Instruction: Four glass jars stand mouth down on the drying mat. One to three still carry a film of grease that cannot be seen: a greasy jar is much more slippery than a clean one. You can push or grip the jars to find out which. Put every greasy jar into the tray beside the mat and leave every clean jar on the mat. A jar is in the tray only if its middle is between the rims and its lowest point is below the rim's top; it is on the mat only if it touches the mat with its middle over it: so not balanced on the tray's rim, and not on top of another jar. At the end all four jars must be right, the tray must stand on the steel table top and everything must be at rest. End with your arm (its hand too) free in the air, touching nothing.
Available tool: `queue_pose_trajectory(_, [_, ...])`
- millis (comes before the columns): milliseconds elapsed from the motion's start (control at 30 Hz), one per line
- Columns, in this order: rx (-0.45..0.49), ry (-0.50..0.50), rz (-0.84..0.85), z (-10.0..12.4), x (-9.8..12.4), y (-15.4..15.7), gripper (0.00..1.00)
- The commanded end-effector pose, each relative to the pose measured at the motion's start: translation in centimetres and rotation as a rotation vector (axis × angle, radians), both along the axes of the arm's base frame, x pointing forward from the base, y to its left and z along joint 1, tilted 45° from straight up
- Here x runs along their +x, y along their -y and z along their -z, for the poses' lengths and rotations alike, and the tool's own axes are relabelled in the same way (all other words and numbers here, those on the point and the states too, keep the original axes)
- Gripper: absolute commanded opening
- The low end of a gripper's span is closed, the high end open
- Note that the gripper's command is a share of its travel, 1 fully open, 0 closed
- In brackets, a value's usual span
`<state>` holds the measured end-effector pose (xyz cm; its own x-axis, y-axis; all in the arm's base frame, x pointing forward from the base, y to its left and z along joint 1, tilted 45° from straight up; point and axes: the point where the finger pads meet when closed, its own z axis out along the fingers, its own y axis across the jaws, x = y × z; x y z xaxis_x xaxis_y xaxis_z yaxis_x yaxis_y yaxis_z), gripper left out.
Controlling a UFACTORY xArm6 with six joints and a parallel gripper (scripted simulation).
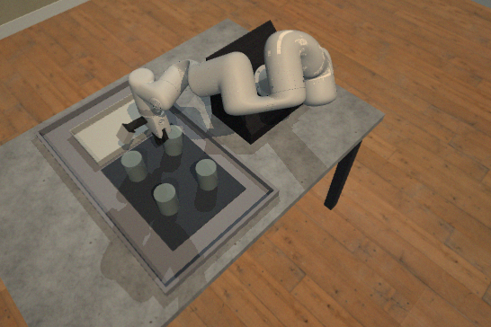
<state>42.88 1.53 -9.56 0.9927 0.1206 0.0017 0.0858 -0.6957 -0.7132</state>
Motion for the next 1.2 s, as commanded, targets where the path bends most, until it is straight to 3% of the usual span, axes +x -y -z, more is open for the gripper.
queue_pose_trajectory(0, [-0.001,0.003,0.002,-0.1,0.1,0.2,0.0])
queue_pose_trajectory(467, [-0.001,0.003,0.002,0.4,2.4,-0.7,0.0])
queue_pose_trajectory(1167, [-0.001,0.003,0.002,0.4,2.4,-0.7,0.0])
